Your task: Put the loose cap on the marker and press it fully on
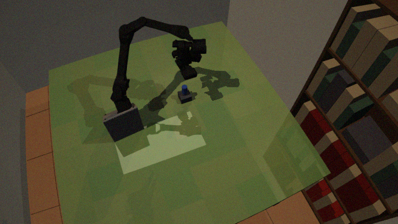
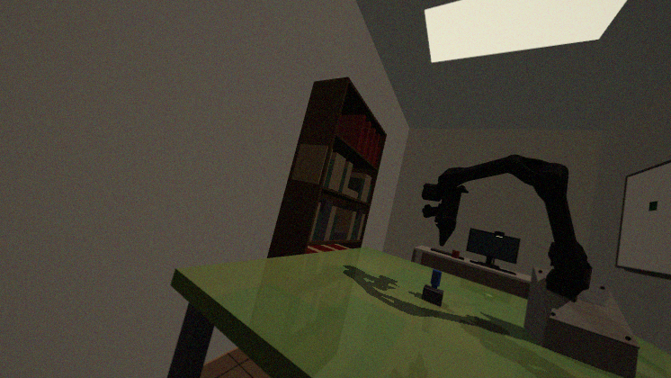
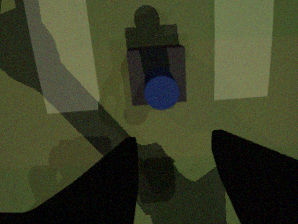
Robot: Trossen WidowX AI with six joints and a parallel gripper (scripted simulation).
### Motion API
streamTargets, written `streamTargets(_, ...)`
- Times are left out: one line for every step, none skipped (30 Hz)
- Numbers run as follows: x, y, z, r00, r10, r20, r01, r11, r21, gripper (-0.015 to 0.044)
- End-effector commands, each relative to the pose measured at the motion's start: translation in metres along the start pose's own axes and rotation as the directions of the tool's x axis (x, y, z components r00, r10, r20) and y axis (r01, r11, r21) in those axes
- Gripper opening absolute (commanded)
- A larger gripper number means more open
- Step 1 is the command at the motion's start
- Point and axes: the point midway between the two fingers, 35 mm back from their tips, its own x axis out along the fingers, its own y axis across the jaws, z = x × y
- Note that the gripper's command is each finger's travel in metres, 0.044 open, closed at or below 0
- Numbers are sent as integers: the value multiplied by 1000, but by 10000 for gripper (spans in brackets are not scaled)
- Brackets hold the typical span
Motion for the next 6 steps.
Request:
streamTargets(-1,0,0,1000,-3,0,3,1000,-5,263)
streamTargets(-1,0,0,1000,-3,0,3,1000,-5,289)
streamTargets(-1,0,0,1000,-3,0,3,1000,-5,315)
streamTargets(-1,0,0,1000,-3,0,3,1000,-5,341)
streamTargets(-1,0,0,1000,-3,0,3,1000,-5,368)
streamTargets(-1,0,0,1000,-3,0,3,1000,-5,394)
